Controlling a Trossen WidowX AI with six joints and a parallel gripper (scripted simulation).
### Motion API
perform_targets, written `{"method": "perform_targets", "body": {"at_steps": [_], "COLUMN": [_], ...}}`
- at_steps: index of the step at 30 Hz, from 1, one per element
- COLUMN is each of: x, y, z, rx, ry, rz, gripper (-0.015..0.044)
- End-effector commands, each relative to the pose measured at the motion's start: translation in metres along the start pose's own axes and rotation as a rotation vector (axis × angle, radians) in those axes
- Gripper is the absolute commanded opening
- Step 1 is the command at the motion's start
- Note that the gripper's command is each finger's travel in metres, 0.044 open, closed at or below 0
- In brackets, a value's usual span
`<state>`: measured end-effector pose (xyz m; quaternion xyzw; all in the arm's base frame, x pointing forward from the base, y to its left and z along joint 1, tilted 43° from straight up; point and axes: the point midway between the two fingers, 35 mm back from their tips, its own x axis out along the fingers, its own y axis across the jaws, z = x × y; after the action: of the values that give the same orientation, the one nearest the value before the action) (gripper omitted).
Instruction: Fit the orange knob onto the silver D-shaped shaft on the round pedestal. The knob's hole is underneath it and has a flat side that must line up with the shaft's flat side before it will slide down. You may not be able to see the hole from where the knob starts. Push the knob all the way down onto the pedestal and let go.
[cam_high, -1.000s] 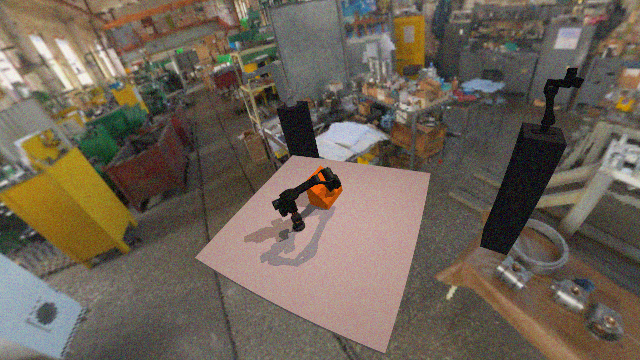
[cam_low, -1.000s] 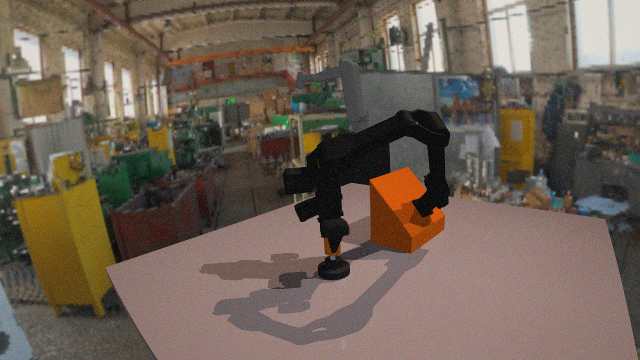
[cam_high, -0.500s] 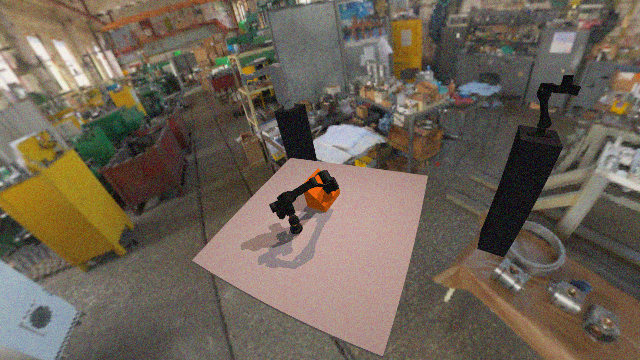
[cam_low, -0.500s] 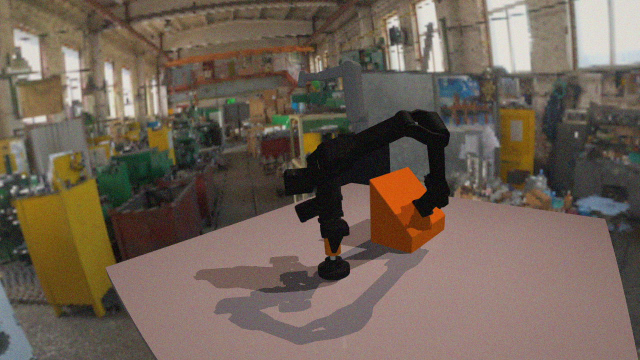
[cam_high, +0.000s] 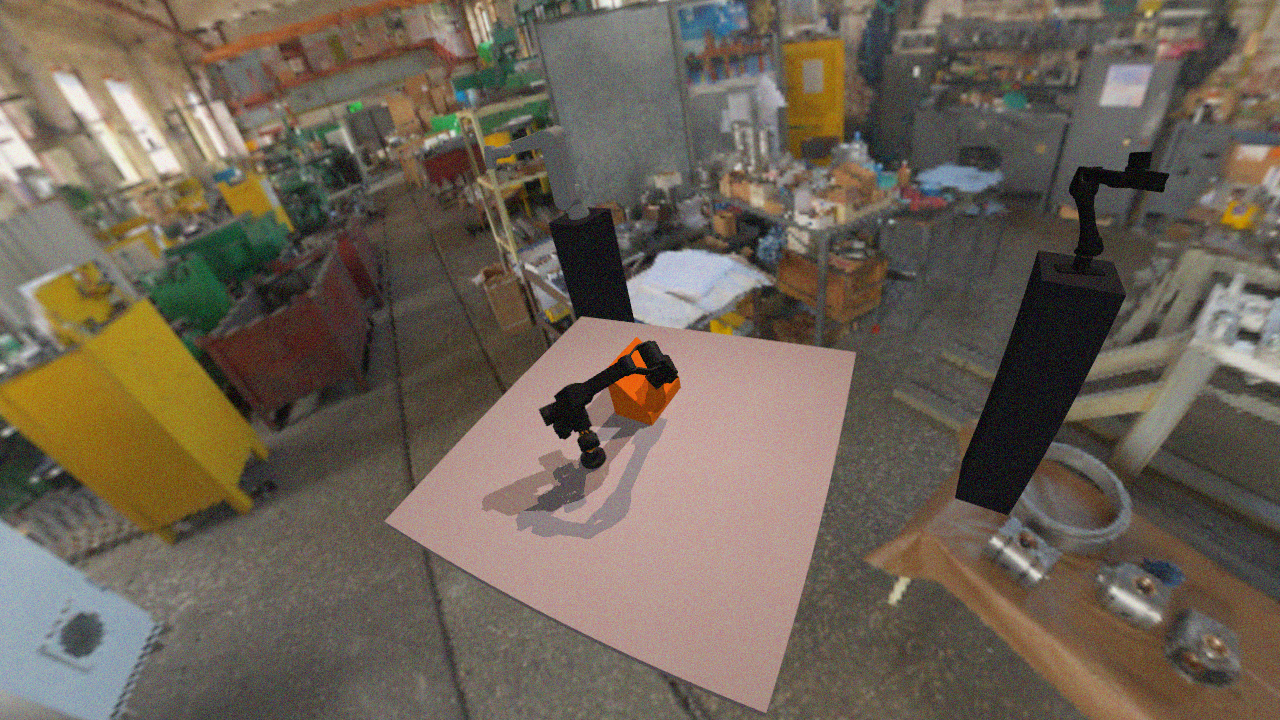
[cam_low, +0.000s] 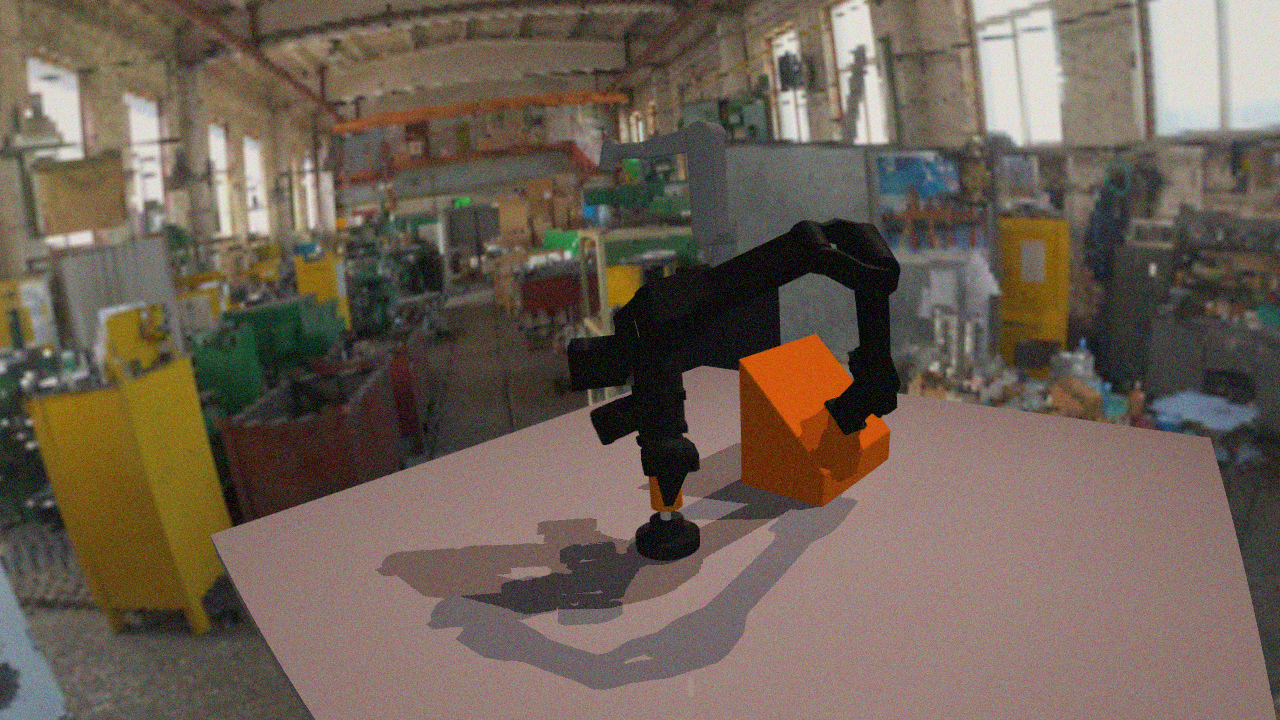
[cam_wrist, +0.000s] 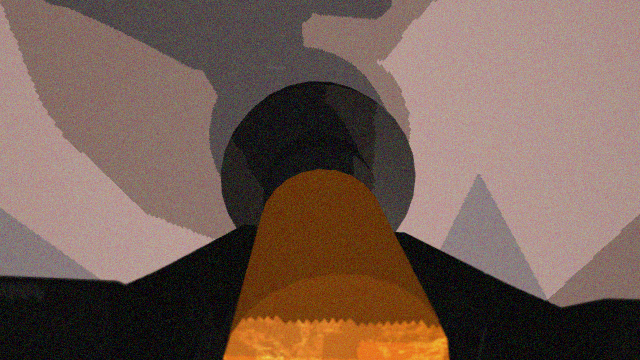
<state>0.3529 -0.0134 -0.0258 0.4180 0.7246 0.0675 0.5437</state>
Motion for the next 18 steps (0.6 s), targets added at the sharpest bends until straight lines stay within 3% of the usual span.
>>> {"method": "perform_targets", "body": {"at_steps": [1,6,18], "x": [-0.0035,-0.0046,0.0006], "y": [0.0019,0.0022,-0.0003], "z": [0.0014,0.0031,0.0039], "rx": [-0.028,-0.202,-0.212], "ry": [-0.005,-0.005,-0.005], "rz": [0.001,0.0,0.0], "gripper": [0.0,0.0,0.0]}}
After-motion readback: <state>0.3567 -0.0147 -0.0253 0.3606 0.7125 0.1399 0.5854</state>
